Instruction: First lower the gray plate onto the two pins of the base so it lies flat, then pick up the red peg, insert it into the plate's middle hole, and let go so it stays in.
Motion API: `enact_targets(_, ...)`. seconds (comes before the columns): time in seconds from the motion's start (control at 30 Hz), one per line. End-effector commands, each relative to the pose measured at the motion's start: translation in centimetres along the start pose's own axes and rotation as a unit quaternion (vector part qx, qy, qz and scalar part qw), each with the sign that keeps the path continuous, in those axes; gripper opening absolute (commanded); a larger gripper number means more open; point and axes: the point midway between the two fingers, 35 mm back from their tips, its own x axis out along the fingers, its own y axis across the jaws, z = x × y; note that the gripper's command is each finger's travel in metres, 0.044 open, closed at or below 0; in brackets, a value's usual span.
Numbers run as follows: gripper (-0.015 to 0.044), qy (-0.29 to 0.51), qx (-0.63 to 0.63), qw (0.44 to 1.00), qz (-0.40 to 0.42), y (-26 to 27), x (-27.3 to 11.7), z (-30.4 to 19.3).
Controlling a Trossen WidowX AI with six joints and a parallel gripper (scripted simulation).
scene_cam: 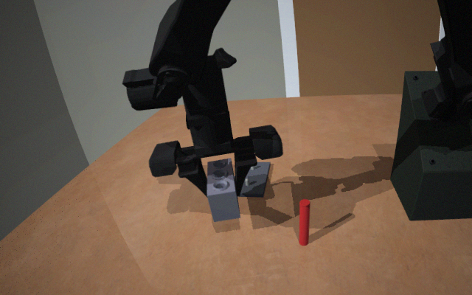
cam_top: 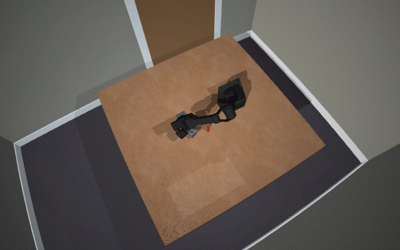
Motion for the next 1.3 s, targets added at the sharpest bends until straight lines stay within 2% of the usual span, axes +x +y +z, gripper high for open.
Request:
enact_targets(0.0, 0.0000, -0.004, -0.002, 1.000, 0.004, 0.3, -1.4, 0.2)
enact_targets(0.8, 0.0000, -0.001, -0.002, 1.000, 0.004, -0.1, -8.7, 0.3)
enact_targets(1.27, 0.0000, -0.002, 0.032, 0.999, 0.004, -0.8, -6.9, 3.3)
